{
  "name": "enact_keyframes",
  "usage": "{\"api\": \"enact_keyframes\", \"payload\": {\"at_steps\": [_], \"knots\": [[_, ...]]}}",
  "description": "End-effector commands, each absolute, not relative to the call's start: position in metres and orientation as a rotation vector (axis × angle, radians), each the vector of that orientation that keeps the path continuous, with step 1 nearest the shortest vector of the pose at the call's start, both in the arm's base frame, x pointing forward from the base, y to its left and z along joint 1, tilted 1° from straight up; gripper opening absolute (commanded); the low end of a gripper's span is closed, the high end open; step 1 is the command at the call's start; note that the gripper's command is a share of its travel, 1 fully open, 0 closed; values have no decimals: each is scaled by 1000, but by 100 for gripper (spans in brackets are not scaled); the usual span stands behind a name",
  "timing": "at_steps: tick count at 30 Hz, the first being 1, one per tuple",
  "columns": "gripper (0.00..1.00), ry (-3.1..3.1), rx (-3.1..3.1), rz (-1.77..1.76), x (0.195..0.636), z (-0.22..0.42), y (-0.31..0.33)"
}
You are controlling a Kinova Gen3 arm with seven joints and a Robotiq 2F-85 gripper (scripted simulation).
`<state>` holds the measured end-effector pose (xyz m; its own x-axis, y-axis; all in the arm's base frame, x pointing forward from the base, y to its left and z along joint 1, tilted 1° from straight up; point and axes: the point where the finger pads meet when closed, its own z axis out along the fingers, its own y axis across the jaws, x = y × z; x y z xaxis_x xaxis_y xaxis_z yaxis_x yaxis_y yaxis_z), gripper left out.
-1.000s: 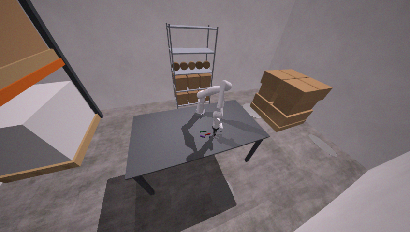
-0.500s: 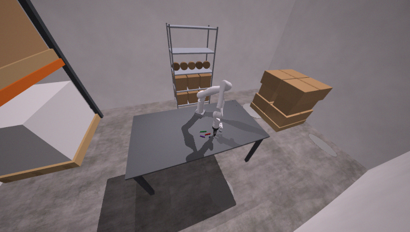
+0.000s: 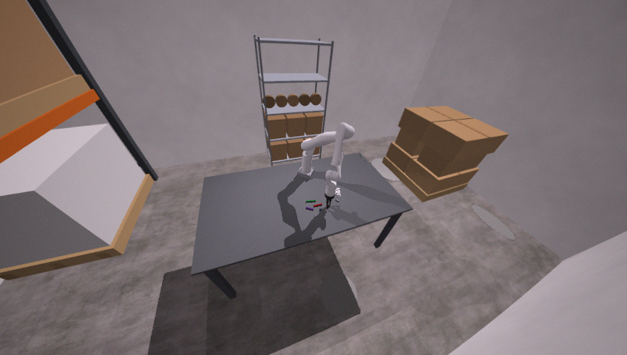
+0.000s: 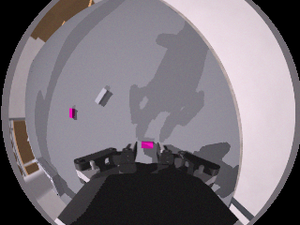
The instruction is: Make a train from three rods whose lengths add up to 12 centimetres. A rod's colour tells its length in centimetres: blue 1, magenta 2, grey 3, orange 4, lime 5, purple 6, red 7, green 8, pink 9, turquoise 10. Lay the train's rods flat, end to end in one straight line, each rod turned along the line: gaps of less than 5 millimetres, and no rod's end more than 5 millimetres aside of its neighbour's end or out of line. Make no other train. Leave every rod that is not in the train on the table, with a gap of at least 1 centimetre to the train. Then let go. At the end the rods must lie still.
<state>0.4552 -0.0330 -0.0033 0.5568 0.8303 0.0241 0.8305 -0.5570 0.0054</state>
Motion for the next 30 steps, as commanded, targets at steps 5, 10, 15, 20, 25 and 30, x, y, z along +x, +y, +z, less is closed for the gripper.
{"api": "enact_keyframes", "payload": {"at_steps": [5,10,15,20,25,30], "knots": [[35,-1482,-2764,-39,455,-5,-34],[35,-1482,-2766,-39,455,-7,-34],[35,-1481,-2766,-39,455,-11,-35],[35,-1482,-2763,-37,455,-16,-33],[35,-1481,-2758,-36,454,-19,-32],[35,-1481,-2758,-36,454,-21,-32]]}}
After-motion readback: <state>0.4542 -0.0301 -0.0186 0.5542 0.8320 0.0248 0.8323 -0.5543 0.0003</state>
